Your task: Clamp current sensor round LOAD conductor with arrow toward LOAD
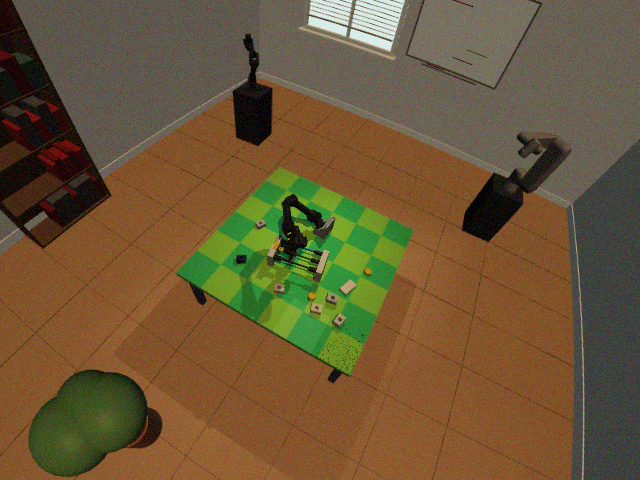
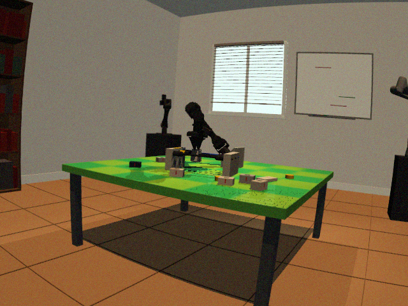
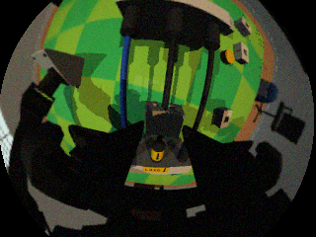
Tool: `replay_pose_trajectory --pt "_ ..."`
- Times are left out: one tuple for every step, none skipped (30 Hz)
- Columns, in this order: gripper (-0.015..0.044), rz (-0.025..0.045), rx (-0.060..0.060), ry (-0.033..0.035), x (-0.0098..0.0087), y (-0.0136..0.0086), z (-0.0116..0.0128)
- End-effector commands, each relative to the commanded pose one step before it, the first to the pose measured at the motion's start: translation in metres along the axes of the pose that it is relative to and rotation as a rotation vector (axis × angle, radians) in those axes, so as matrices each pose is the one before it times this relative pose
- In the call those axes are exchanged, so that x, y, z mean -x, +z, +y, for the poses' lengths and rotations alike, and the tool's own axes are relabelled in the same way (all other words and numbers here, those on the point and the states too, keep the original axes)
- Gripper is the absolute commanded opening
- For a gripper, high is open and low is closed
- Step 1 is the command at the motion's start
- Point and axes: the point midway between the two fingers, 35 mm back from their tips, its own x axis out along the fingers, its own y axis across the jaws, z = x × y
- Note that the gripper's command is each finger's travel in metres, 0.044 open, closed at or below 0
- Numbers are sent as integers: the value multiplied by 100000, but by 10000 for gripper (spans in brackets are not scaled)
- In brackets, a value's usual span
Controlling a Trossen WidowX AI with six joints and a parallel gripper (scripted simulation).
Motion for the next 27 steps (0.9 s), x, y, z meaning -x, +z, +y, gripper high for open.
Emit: replay_pose_trajectory --pt "367 -15 417 -201 41 -34 -4" --pt "394 0 0 0 0 0 0" --pt "420 0 0 0 0 0 0" --pt "440 0 0 0 0 0 0" --pt "440 0 0 0 0 0 0" --pt "440 0 0 0 0 0 0" --pt "440 0 0 0 0 0 0" --pt "440 0 0 0 0 0 0" --pt "440 0 0 0 0 0 0" --pt "440 0 0 0 0 0 0" --pt "440 0 0 0 0 0 0" --pt "440 -4 -22 -61 -190 14 -11" --pt "440 -4 -69 -179 -569 40 -25" --pt "440 25 -119 -287 -946 59 -13" --pt "440 64 -125 -271 -940 51 25" --pt "440 57 -77 -155 -561 27 33" --pt "440 22 -26 -50 -186 9 14" --pt "440 0 0 0 0 0 0" --pt "440 0 0 -1 -26 0 -1" --pt "440 0 0 -1 -52 0 -2" --pt "440 -1 -1 -2 -79 0 -4" --pt "440 0 -1 -2 -100 0 -4" --pt "440 0 -1 -3 -122 0 -5" --pt "440 1 -1 -3 -144 0 -5" --pt "440 2 -1 -3 -157 0 -4" --pt "440 3 -2 -3 -161 -1 -4" --pt "440 4 -2 -2 -161 -1 -3"
